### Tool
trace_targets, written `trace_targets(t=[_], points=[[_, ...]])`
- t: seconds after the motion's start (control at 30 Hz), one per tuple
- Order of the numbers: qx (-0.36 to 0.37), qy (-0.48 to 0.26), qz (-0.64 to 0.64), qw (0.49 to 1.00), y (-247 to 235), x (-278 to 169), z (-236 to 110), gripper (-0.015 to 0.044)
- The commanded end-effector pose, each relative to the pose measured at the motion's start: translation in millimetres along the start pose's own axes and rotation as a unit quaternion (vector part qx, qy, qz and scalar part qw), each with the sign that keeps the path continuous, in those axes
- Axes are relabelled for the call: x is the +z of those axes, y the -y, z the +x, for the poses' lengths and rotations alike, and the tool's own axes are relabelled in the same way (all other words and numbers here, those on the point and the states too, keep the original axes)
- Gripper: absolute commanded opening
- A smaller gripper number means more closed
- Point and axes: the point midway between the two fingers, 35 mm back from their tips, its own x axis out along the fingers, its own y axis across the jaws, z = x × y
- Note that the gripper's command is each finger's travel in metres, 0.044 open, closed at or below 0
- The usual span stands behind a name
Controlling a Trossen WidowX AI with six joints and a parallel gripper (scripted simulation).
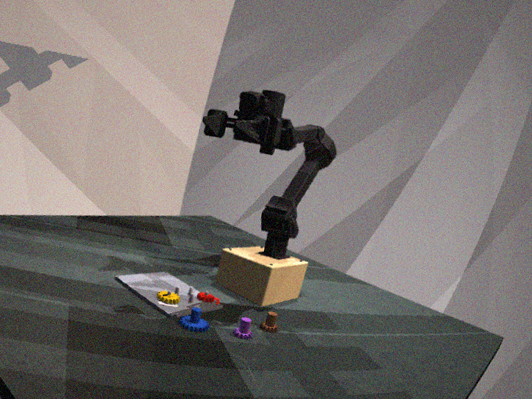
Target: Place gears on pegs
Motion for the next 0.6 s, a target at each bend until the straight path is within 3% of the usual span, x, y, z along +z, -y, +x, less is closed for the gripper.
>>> trace_targets(t=[0.0,0.27,0.57], points=[[0.001,-0.005,0.005,1.0,-1,-2,2,0.0426],[0.006,-0.249,0.181,0.951,-47,-101,48,0.044],[-0.119,-0.506,0.294,0.802,-108,-226,44,0.044]])
